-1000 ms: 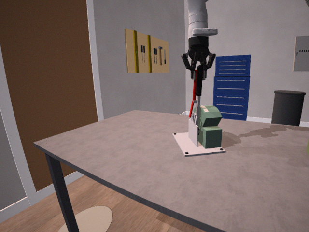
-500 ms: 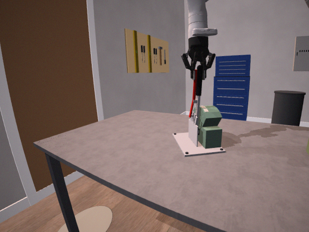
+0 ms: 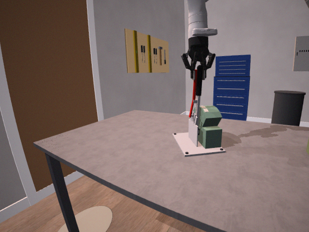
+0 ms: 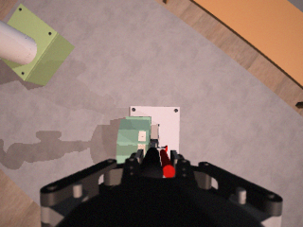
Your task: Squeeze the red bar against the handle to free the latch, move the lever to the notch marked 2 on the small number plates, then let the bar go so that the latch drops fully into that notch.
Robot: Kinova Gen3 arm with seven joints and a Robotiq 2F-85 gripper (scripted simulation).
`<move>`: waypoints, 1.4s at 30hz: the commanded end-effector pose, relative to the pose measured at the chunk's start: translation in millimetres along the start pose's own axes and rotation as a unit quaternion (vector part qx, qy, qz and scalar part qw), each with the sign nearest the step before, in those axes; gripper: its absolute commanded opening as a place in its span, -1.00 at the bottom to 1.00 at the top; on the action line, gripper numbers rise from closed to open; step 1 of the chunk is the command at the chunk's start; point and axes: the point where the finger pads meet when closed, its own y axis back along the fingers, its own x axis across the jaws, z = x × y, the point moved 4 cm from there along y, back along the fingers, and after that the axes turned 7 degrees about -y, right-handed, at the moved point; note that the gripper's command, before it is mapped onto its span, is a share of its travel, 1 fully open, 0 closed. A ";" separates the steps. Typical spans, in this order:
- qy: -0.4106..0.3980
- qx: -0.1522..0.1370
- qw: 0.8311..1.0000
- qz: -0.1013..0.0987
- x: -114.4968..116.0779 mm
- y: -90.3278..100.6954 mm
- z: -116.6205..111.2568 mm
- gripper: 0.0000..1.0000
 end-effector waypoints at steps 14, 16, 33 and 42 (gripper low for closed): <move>0.001 -0.007 1.000 0.004 4.2 -0.9 9.6 -1.00; 0.001 -0.007 1.000 0.004 4.2 -0.9 9.6 -1.00; 0.001 -0.007 1.000 0.004 4.2 -0.9 9.6 -1.00; 0.001 -0.007 1.000 0.004 4.2 -0.9 9.6 0.95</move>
